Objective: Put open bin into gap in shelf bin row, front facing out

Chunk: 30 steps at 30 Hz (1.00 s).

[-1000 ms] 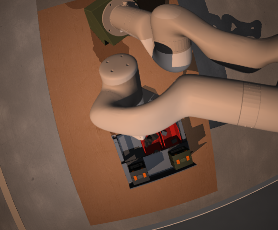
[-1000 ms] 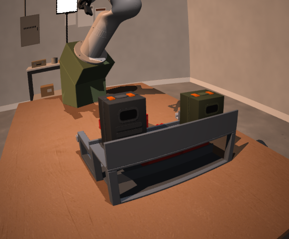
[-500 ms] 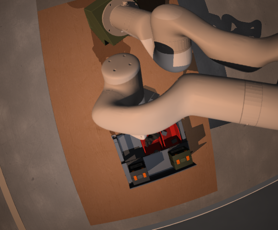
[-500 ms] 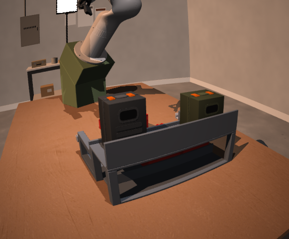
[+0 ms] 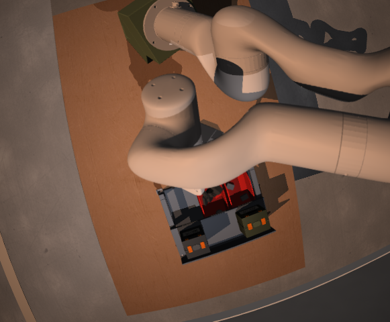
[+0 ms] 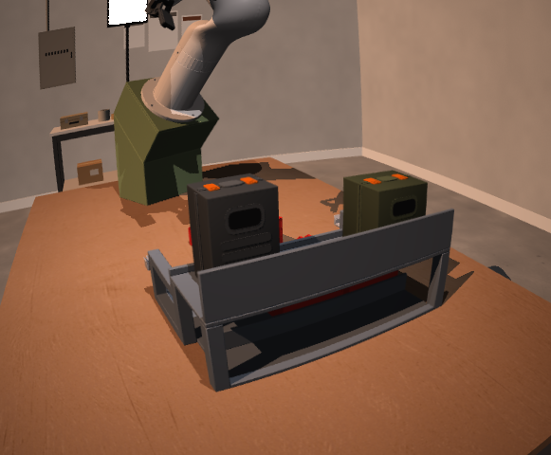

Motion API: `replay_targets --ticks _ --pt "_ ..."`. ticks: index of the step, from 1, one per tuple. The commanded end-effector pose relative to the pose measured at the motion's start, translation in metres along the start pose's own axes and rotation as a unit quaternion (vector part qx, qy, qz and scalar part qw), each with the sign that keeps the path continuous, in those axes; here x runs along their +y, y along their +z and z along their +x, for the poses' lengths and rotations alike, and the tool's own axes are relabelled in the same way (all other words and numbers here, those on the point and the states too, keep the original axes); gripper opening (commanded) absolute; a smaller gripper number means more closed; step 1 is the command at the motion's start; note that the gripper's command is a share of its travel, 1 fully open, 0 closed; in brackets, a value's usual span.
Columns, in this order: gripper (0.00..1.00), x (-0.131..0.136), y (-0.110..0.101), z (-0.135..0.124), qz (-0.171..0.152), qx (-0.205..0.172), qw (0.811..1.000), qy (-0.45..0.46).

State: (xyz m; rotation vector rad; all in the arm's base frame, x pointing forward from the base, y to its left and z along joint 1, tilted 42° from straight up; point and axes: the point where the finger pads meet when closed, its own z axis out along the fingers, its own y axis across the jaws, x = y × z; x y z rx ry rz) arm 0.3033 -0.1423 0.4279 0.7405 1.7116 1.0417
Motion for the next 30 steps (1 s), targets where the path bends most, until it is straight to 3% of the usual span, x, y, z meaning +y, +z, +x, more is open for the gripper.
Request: replay_targets --ticks 1,2,14,19,30 --pt "1.0 -0.036 -0.011 -0.004 0.023 -0.002 0.995 0.093" --pt "1.0 -0.045 -0.014 -0.004 0.03 -0.003 0.993 0.118" --pt "1.0 -0.045 -0.014 -0.004 0.03 -0.003 0.993 0.118" --pt "1.0 -0.092 -0.028 -0.008 0.06 -0.005 0.969 0.24" --pt "1.0 -0.092 -0.028 -0.008 0.06 -0.005 0.969 0.24"
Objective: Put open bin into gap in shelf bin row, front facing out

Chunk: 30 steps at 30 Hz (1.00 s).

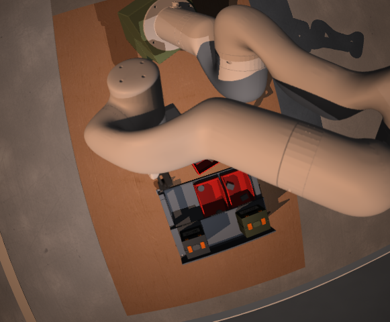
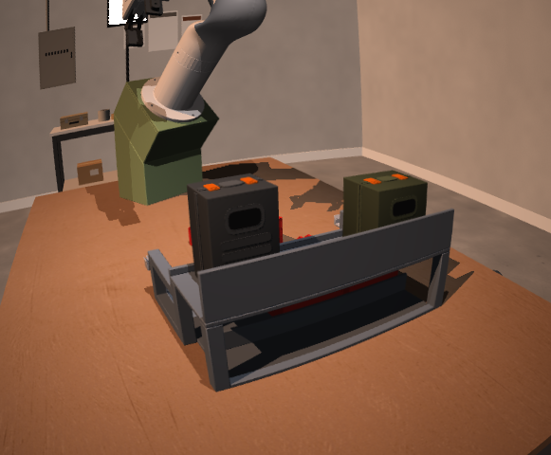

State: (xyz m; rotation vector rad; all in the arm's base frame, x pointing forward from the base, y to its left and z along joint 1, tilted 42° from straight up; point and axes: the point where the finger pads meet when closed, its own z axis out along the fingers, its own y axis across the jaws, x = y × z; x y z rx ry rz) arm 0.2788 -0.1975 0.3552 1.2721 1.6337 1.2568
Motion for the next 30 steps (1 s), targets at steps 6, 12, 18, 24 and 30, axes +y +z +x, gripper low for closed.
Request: replay_targets --ticks 6,12,18,24,30 --pt "1.0 -0.046 -0.01 -0.03 0.032 -0.003 0.992 0.126" --pt "1.0 -0.046 -0.01 -0.03 0.032 -0.003 0.992 0.126" --pt "1.0 -0.046 -0.01 -0.03 0.032 -0.003 0.992 0.126" --pt "1.0 -0.081 -0.017 -0.052 0.062 -0.005 0.967 0.247" --pt "1.0 -0.081 -0.017 -0.052 0.062 -0.005 0.967 0.247"
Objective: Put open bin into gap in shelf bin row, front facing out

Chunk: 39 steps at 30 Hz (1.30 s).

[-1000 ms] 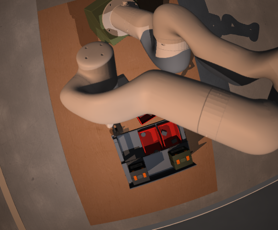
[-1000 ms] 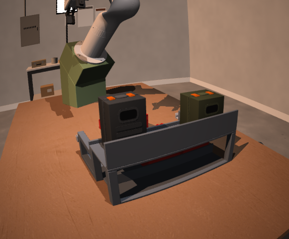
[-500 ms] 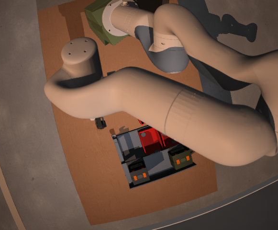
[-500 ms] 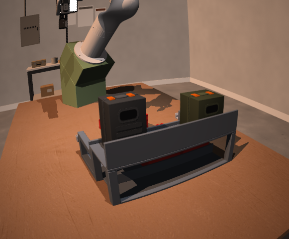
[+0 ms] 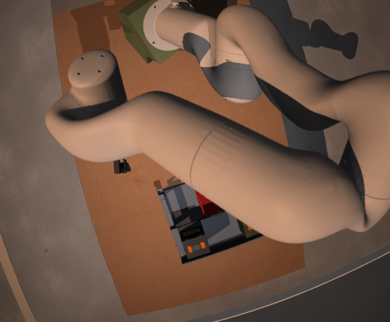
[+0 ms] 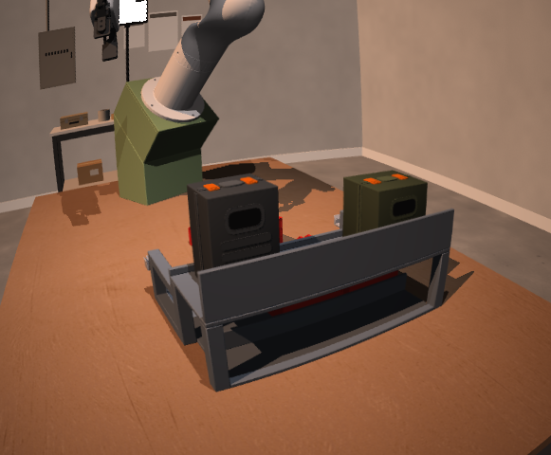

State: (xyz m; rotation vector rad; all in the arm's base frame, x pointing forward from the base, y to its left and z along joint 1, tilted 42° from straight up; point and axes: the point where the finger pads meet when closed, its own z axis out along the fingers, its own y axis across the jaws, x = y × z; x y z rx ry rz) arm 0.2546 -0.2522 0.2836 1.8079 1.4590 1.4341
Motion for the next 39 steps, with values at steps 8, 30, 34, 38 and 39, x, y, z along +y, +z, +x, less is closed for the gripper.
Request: replay_targets --ticks 8,30,34,38,39 --pt "1.0 0.002 0.0 0.0 0.023 -0.001 0.996 0.086" --pt "1.0 0.006 0.001 0.008 0.066 -0.004 0.965 0.255" --pt "1.0 0.006 0.001 0.008 0.066 -0.004 0.965 0.255" --pt "1.0 0.006 0.001 0.008 0.066 -0.004 0.965 0.255" --pt "1.0 0.006 0.001 0.008 0.066 -0.004 0.965 0.255"
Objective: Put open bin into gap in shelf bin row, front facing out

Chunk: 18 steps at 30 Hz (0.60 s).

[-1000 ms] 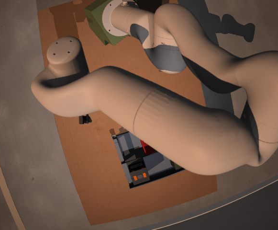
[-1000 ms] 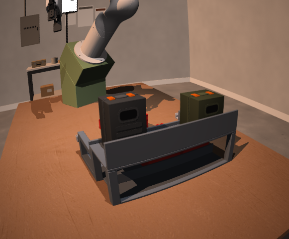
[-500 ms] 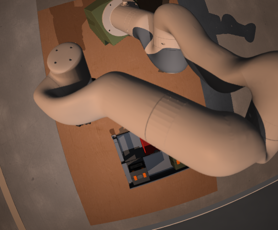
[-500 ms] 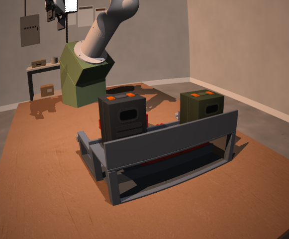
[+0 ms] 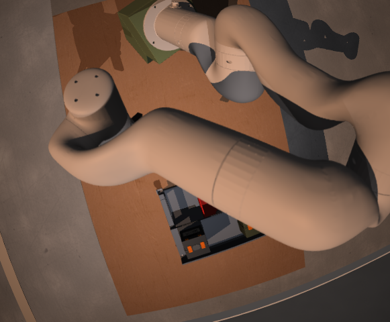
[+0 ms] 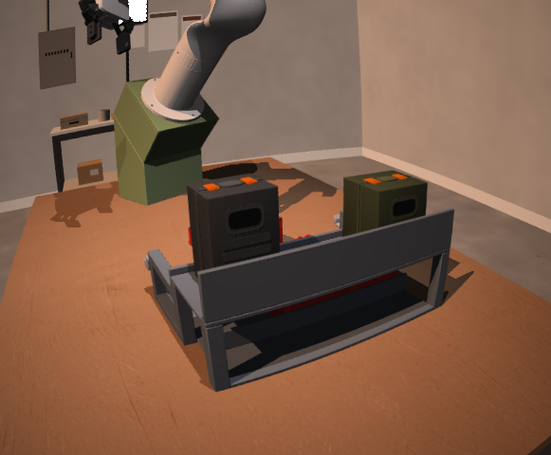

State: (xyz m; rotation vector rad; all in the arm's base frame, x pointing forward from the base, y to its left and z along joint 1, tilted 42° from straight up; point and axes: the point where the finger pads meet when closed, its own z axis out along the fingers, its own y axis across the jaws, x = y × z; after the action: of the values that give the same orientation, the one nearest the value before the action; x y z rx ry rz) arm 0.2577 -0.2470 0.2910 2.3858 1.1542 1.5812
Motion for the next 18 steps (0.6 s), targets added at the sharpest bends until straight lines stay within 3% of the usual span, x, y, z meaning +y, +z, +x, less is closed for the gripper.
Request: replay_targets --ticks 1,18 --pt "1.0 0.0006 -0.0004 0.0005 0.002 0.0 1.0 0.007" --pt "1.0 0.0007 -0.0003 0.0027 0.01 -0.001 0.999 0.037"
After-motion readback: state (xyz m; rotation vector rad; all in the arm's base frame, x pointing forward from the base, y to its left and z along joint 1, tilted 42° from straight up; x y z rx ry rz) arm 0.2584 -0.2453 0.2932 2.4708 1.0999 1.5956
